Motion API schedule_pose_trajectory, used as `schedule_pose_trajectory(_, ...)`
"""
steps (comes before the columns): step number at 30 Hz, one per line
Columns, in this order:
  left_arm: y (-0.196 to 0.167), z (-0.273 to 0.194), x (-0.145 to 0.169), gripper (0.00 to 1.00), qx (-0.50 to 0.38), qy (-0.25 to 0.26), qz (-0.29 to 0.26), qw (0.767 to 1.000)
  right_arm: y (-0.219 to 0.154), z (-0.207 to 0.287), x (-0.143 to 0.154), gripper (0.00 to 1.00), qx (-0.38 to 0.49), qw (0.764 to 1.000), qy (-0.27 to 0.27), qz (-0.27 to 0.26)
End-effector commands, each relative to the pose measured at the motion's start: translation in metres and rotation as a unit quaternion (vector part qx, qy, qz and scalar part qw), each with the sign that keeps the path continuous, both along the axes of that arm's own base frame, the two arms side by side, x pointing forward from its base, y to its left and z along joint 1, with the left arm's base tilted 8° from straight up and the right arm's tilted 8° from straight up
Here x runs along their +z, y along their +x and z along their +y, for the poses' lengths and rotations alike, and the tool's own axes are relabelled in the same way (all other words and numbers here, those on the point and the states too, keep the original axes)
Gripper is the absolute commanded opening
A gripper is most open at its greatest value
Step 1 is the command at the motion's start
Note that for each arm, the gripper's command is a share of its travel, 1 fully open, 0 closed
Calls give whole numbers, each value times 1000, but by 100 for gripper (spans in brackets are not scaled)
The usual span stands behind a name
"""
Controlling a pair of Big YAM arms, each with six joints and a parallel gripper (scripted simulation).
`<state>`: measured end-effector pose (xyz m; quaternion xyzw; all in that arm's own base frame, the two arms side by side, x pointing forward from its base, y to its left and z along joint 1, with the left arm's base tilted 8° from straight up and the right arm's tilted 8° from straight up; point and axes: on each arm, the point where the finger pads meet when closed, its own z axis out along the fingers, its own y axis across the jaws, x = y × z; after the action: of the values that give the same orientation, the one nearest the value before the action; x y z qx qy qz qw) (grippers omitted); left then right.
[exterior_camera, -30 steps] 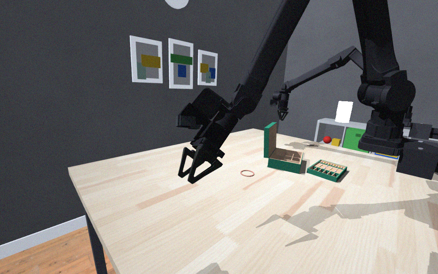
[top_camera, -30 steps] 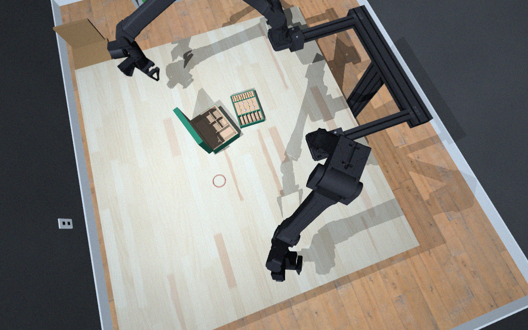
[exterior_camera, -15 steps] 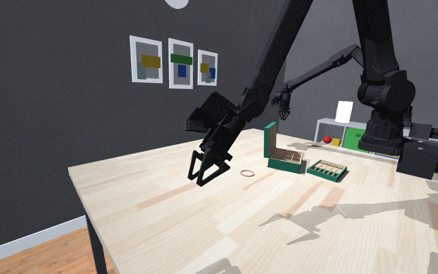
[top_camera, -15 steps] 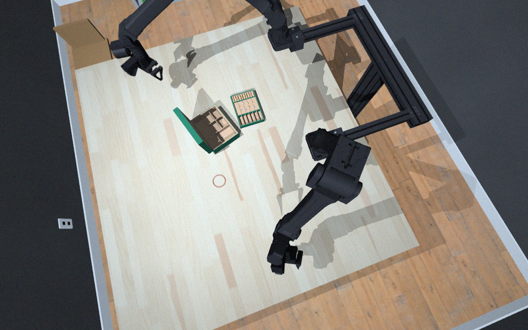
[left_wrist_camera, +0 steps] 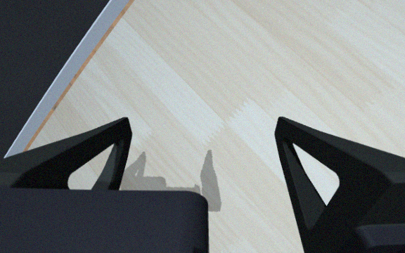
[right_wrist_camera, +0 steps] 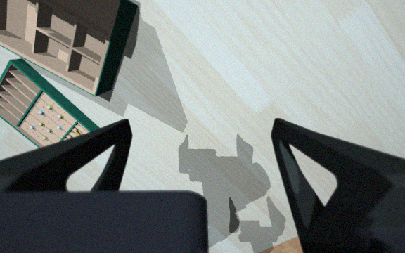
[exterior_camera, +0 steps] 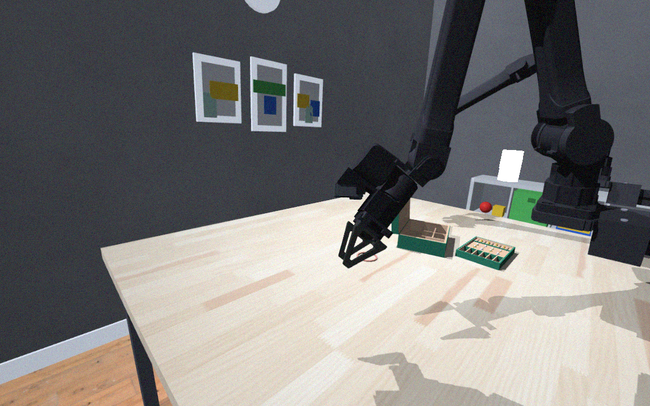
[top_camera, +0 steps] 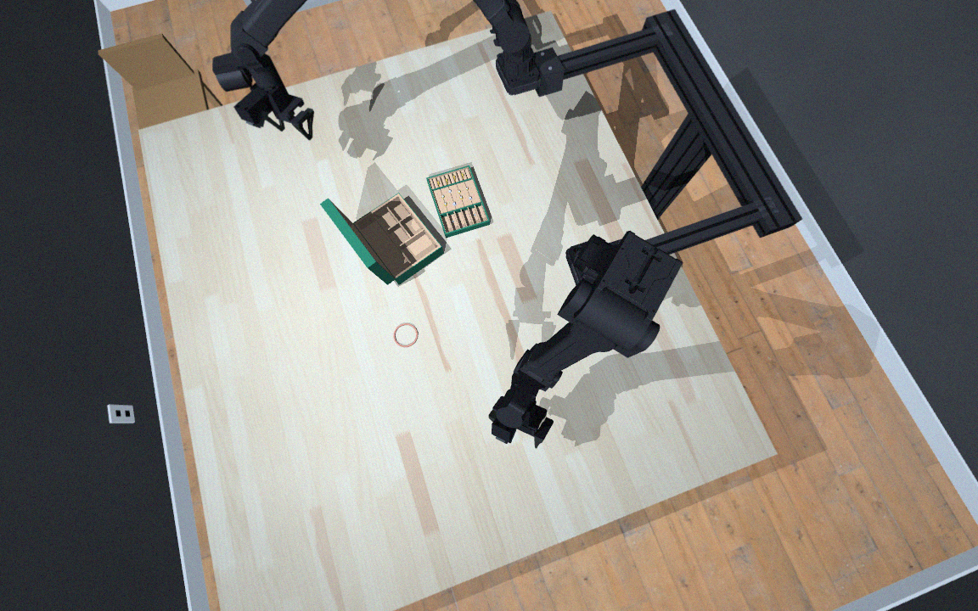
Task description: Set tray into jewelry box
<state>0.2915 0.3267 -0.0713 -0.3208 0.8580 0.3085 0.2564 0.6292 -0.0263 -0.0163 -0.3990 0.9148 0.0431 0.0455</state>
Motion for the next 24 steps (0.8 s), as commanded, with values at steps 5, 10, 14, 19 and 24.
schedule_pose_trajectory(5, -6, -99, -19, 100, -144, -7, 18, 989, -42, 35, 33, 100, 82, 995, 40, -35)
schedule_pose_trajectory(10, -11, -129, -27, 100, -183, -17, 23, 983, -59, 42, 38, 100, 99, 993, 53, -40)
schedule_pose_trajectory(14, -17, -167, -37, 100, -228, -30, 27, 973, -82, 52, 45, 100, 123, 989, 72, -47)
schedule_pose_trajectory(19, -23, -207, -48, 100, -274, -45, 32, 960, -111, 67, 51, 100, 153, 982, 93, -55)
schedule_pose_trajectory(24, -29, -244, -59, 100, -321, -55, 41, 945, -141, 80, 56, 100, 182, 975, 115, -64)
